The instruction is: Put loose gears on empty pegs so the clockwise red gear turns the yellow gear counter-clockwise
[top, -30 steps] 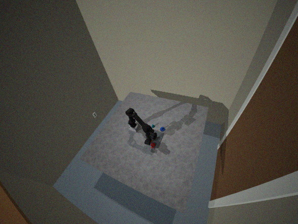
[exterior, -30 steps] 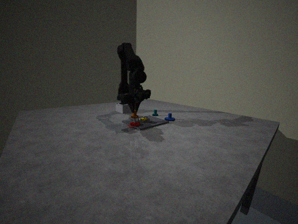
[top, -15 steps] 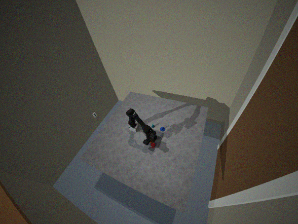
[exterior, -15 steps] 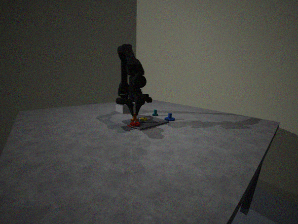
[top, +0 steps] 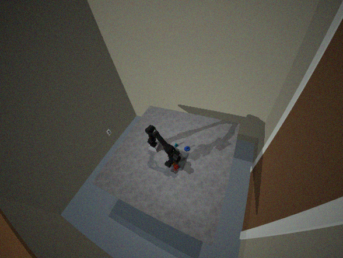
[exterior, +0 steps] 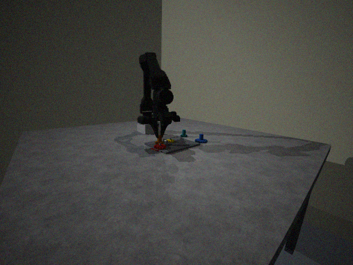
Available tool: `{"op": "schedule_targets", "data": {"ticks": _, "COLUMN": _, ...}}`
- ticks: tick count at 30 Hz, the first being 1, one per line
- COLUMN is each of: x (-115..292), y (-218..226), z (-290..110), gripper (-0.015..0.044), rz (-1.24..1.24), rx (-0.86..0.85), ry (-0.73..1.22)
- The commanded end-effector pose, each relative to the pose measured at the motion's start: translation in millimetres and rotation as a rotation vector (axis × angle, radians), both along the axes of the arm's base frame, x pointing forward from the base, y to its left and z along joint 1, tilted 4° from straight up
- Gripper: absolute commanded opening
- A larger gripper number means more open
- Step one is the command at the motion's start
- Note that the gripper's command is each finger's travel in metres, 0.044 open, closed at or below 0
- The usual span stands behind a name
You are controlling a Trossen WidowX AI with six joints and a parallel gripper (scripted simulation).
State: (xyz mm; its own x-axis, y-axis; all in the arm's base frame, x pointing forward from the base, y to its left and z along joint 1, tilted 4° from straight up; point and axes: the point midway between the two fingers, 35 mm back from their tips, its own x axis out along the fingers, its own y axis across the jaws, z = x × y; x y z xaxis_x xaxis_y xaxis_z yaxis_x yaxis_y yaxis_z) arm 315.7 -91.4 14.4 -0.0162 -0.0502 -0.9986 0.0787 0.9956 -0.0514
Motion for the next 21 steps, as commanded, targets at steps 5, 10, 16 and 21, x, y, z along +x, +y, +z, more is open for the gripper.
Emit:
{"op": "schedule_targets", "data": {"ticks": 5, "x": -0.6, "y": -0.1, "z": -1.7, "gripper": 0.0000, "rz": 0.196, "rx": 0.000, "ry": 0.010}}
{"op": "schedule_targets", "data": {"ticks": 10, "x": -0.7, "y": -0.9, "z": -2.8, "gripper": 0.0000, "rz": 0.329, "rx": 0.003, "ry": 0.017}}
{"op": "schedule_targets", "data": {"ticks": 16, "x": 0.1, "y": -1.0, "z": -4.5, "gripper": 0.0000, "rz": 0.335, "rx": 0.003, "ry": 0.017}}
{"op": "schedule_targets", "data": {"ticks": 21, "x": 0.1, "y": -0.7, "z": -4.4, "gripper": 0.0079, "rz": 0.281, "rx": 0.002, "ry": 0.015}}
